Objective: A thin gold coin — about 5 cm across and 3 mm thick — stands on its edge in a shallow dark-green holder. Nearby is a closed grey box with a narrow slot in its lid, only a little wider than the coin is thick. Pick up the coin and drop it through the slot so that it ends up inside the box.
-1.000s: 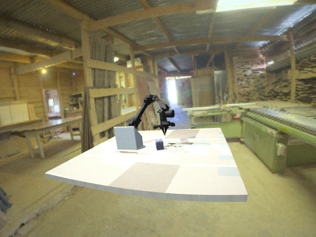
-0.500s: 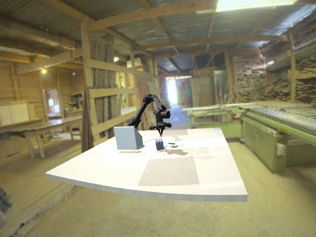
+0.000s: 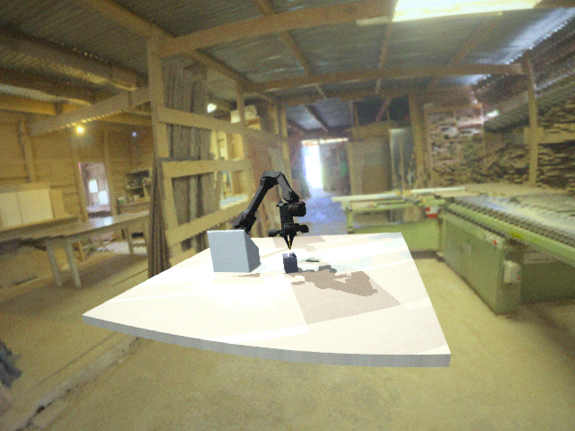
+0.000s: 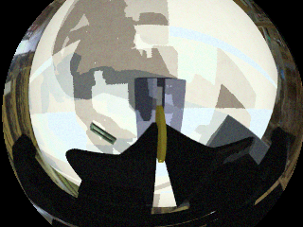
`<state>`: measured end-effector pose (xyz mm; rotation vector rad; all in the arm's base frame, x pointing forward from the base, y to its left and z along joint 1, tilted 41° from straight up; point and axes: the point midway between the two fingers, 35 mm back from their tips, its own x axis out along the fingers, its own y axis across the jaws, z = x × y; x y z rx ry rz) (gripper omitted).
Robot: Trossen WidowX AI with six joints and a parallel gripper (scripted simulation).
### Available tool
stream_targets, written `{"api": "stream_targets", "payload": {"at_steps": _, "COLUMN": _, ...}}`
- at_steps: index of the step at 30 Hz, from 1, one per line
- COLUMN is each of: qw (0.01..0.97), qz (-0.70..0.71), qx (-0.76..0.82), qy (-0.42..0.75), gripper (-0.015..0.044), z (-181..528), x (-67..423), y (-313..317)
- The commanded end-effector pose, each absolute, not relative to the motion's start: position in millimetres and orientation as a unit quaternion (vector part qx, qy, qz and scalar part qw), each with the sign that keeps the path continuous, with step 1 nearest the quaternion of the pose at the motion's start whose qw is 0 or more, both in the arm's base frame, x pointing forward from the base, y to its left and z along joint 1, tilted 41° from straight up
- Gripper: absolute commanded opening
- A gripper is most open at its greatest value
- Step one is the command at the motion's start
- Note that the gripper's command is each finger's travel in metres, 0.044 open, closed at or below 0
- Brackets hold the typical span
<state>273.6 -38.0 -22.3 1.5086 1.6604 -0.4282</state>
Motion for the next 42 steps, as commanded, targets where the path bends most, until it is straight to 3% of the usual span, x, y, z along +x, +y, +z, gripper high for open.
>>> {"api": "stream_targets", "payload": {"at_steps": 1, "qw": 0.416, "qz": -0.171, "qx": 0.601, "qy": 0.660, "gripper": 0.0000, "z": -21.6, "x": 274.7, "y": -38.1}}
{"api": "stream_targets", "payload": {"at_steps": 42, "qw": 0.416, "qz": -0.169, "qx": 0.601, "qy": 0.661, "gripper": 0.0000, "z": -25.5, "x": 267.9, "y": -39.3}}
